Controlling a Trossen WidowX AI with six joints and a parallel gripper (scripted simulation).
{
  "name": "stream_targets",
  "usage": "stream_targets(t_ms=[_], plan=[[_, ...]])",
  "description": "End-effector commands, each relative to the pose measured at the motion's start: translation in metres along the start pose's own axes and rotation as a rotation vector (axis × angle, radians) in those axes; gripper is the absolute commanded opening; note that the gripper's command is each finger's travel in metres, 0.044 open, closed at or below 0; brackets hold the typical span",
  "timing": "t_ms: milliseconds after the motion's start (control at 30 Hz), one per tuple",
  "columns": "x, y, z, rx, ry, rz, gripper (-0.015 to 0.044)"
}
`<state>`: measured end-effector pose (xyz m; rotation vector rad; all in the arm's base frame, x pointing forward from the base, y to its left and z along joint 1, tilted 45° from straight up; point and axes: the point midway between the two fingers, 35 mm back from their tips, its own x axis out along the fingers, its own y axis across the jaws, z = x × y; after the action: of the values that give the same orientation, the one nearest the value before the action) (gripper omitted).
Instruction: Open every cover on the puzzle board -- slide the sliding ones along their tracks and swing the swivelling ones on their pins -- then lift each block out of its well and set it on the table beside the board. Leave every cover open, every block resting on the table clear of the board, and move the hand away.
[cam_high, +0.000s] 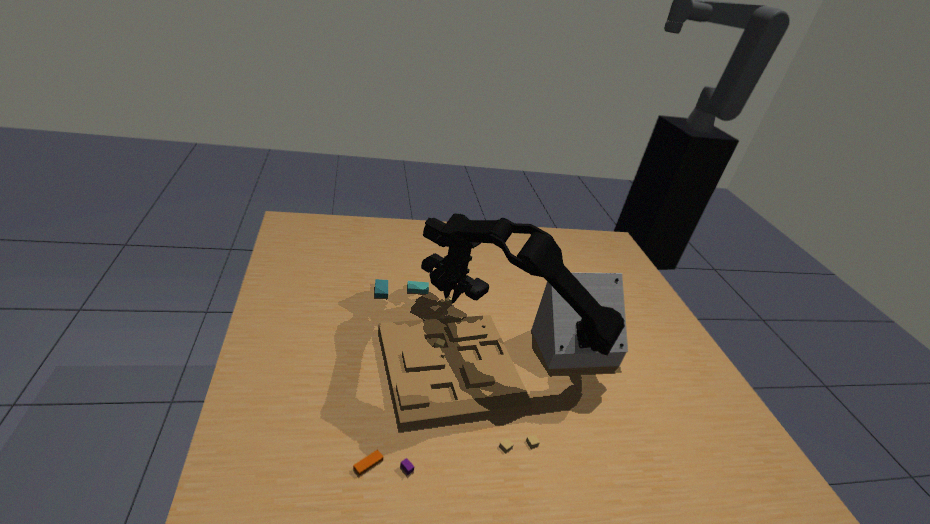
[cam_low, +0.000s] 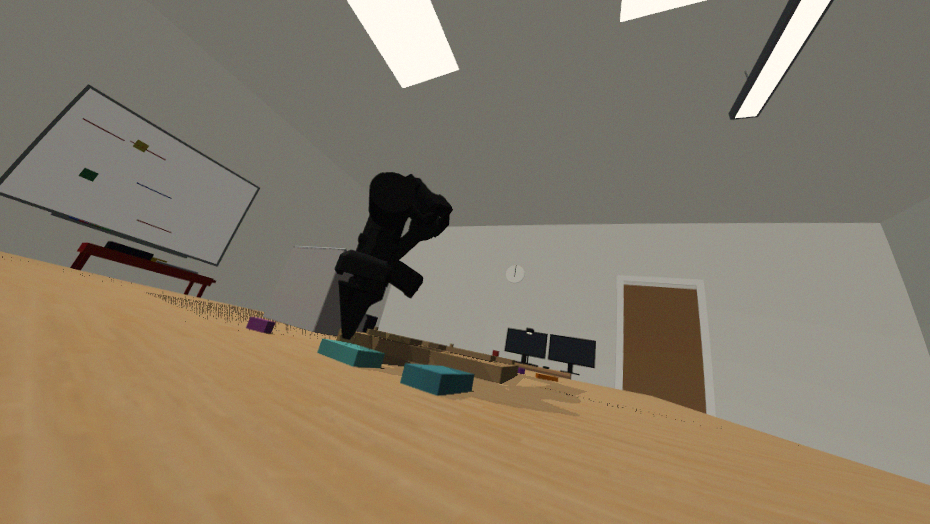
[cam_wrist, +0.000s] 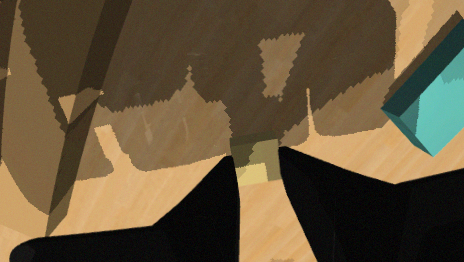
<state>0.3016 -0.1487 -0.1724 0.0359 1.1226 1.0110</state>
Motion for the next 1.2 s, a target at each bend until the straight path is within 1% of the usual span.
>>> stream_targets(t_ms=[0, 167, 600, 633, 1167], plan=[[0.008, 0.003, 0.000, 0.009, -0.004, 0.007, 0.0080], [0.011, 0.003, 0.000, 0.009, -0.004, 0.007, 0.0080], [0.008, 0.002, 0.000, 0.000, 0.000, 0.003, 0.0421], [0.006, 0.002, 0.000, 0.000, 0.000, 0.003, 0.0440], [-0.044, 0.000, -0.001, 0.007, 0.000, 0.004, 0.0440]])
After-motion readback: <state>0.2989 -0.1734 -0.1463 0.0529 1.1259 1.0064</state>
